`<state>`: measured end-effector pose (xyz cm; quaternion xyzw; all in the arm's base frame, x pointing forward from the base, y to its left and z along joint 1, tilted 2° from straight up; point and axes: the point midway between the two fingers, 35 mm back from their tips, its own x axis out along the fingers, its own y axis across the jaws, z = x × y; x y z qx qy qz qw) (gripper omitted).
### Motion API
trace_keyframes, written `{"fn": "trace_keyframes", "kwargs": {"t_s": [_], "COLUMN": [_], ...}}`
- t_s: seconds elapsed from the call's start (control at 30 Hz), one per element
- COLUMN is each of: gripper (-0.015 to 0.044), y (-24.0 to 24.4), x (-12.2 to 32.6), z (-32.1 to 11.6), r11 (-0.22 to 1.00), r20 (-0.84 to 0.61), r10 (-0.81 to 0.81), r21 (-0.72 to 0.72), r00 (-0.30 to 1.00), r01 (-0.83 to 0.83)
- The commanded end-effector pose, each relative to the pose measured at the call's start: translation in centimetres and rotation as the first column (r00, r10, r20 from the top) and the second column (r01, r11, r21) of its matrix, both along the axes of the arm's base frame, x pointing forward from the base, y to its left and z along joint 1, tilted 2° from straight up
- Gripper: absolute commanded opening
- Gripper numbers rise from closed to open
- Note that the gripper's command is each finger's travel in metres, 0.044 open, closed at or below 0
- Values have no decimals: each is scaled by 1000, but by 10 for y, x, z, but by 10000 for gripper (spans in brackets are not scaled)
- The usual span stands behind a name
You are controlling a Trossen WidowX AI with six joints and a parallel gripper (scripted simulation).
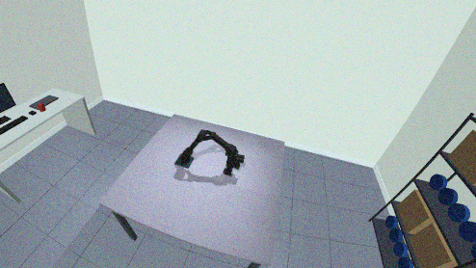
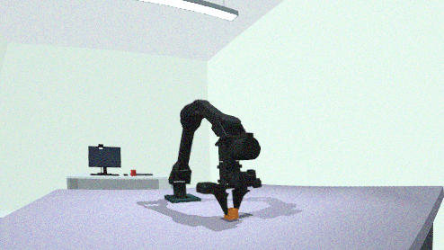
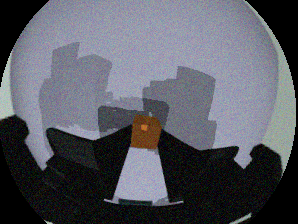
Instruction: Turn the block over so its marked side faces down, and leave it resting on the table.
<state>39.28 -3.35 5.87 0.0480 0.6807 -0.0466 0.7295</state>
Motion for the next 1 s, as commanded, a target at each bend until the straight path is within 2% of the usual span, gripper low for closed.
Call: {"fn": "trace_keyframes", "kwargs": {"t_s": [0.0,0.2,0.37,0.97], "gripper": [0,0,0,0], "y": [0,0,0,0], "x": [0,-2,-1,2], "z": [0,28,29,21], "r11": [1000,1000,1000,999], "r20": [1,1,10,254], "r10": [0,0,1,2], "r21": [1,1,0,-33], "r00": [1000,1000,1000,967], "r01": [0,0,-1,7]}}
